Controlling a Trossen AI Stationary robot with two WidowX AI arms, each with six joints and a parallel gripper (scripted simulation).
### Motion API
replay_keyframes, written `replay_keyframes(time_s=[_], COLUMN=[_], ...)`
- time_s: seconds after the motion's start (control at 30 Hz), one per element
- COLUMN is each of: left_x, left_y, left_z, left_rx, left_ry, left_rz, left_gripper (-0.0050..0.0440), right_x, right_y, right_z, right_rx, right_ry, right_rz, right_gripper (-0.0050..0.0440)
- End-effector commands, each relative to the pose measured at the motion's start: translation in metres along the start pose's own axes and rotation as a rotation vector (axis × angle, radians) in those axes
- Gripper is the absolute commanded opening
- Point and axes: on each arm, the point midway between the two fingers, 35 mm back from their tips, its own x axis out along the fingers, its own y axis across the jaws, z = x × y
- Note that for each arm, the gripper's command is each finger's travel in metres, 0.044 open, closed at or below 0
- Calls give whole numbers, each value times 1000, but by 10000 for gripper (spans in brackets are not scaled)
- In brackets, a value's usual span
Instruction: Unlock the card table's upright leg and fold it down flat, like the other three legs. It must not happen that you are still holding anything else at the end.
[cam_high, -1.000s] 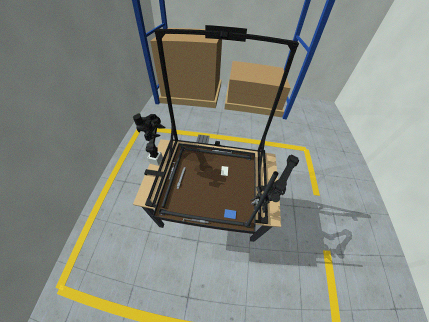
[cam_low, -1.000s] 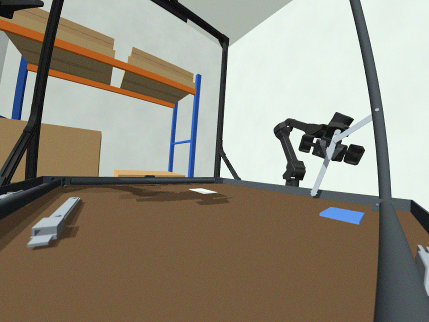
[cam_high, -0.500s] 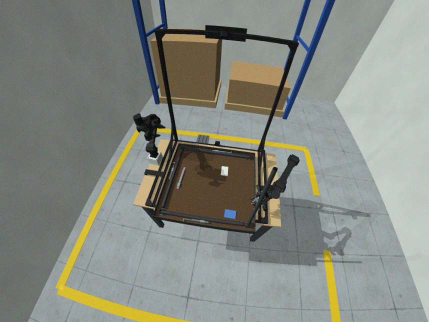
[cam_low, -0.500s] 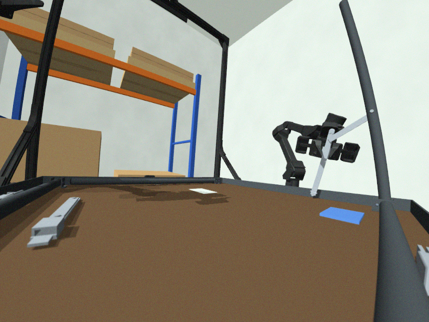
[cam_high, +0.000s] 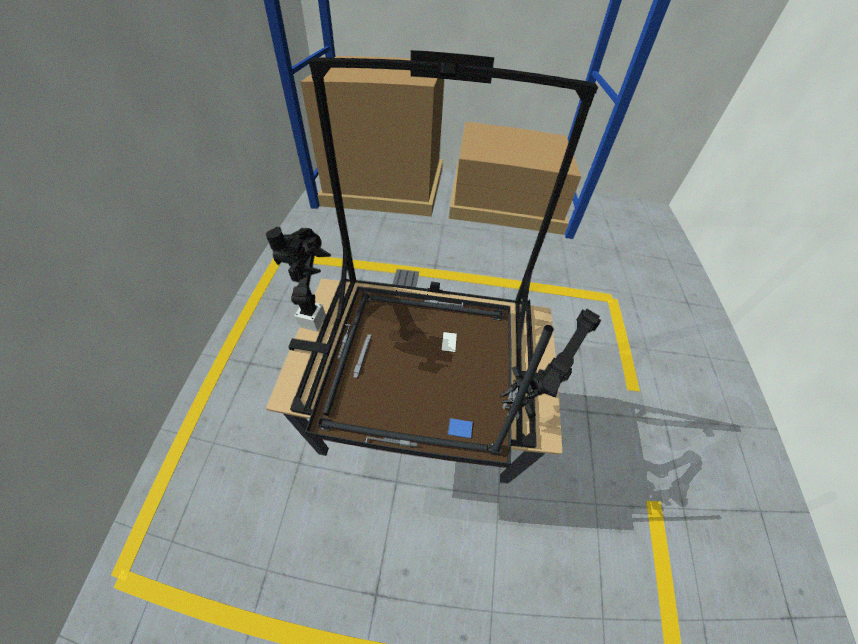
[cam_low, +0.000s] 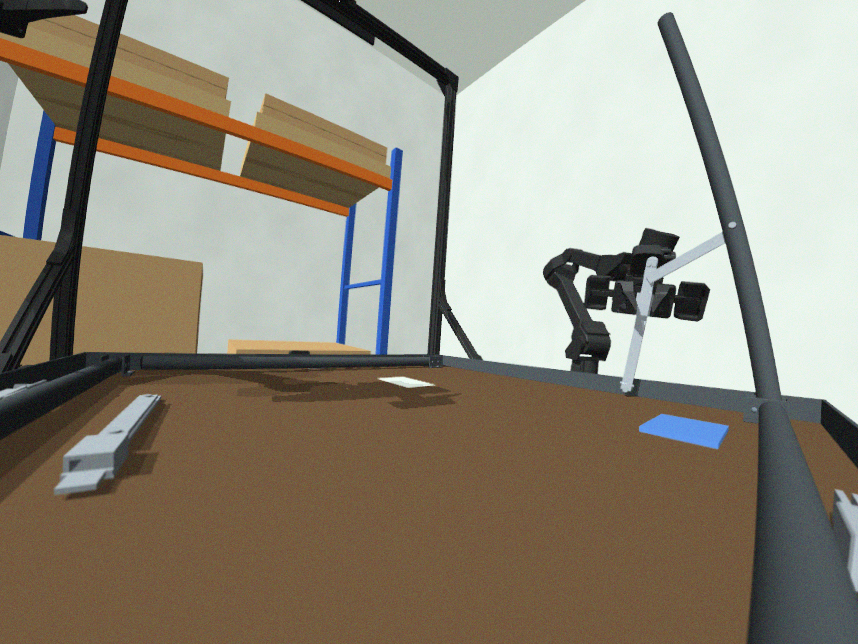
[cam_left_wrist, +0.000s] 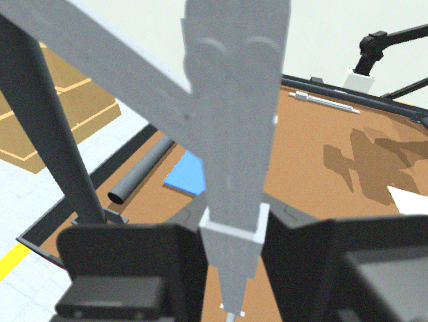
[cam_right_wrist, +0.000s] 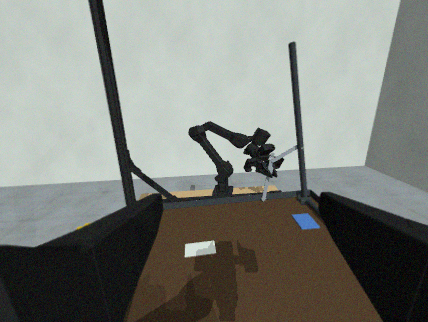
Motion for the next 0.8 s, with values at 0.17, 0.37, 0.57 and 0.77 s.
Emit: replay_keyframes(time_s=[0.17, 0.37, 0.57, 0.77], left_x=[-3, -2, -2, -9], left_y=[-6, -5, -5, -6], left_z=[1, -1, -1, -1], left_rx=[77, 36, 36, 36], left_ry=[-28, -14, -14, -14], left_rz=[37, 15, 15, 15], left_gripper=[0, 96, 192, 290], right_x=[0, 0, 0, 0], right_y=[0, 0, 0, 0], right_z=[0, 0, 0, 0], right_rx=[-3, -3, -3, -3], right_ry=[0, 0, 0, 0], right_rz=[2, 2, 2, 2], right_gripper=[400, 400, 400, 400])
